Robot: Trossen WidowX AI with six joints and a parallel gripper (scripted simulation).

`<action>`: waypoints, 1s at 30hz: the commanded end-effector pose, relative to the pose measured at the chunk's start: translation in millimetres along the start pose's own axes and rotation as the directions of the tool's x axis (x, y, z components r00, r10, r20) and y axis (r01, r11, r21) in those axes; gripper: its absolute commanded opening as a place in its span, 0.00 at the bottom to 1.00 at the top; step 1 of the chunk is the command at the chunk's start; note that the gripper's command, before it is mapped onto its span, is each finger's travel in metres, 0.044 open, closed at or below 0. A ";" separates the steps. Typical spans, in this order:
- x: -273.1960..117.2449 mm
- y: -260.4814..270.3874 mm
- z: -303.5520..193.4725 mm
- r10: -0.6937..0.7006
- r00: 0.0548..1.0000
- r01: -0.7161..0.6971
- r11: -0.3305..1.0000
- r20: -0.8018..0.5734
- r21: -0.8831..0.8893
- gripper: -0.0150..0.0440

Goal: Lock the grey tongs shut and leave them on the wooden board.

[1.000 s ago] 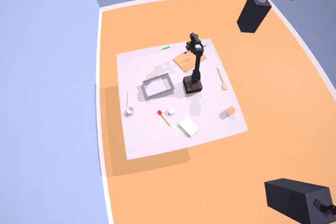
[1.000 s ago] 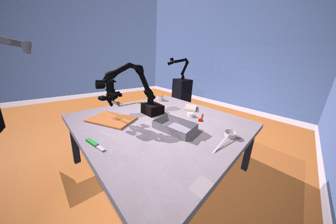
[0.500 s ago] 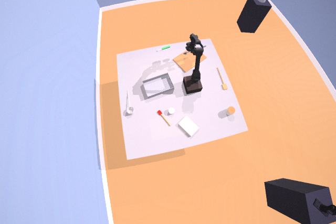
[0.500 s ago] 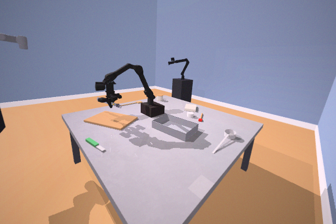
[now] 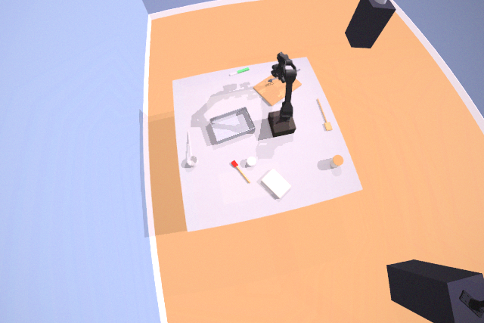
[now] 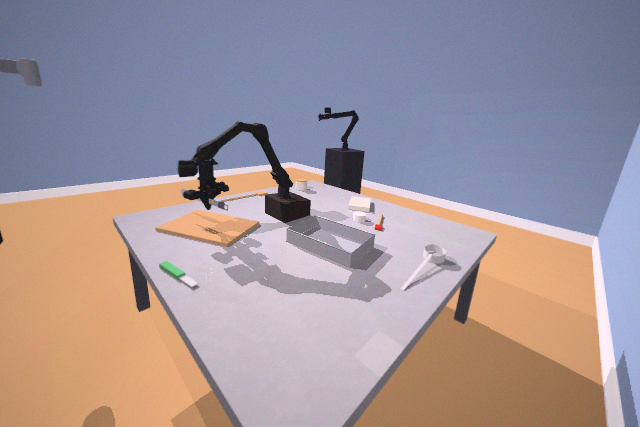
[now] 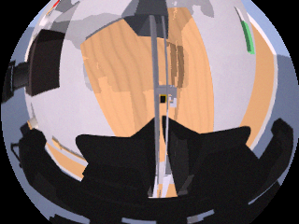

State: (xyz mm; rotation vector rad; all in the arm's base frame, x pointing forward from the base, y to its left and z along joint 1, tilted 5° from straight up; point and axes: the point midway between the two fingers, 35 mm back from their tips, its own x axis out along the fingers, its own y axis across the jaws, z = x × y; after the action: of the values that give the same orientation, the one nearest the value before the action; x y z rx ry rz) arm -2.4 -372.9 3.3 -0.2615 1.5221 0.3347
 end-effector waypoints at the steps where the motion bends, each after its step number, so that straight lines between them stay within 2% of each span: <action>1: 6.6 0.1 0.5 0.000 1.000 0.000 1.000 0.003 -0.003 0.00; 27: 41.0 2.7 1.7 0.000 1.000 0.000 1.000 0.003 -0.003 0.00; 30: 40.0 3.1 1.4 0.003 1.000 -0.003 1.000 0.001 -0.002 0.13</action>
State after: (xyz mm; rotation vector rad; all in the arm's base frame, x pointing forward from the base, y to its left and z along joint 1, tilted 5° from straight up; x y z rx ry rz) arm -1.5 -367.4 -36.5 -0.2608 1.5210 0.3387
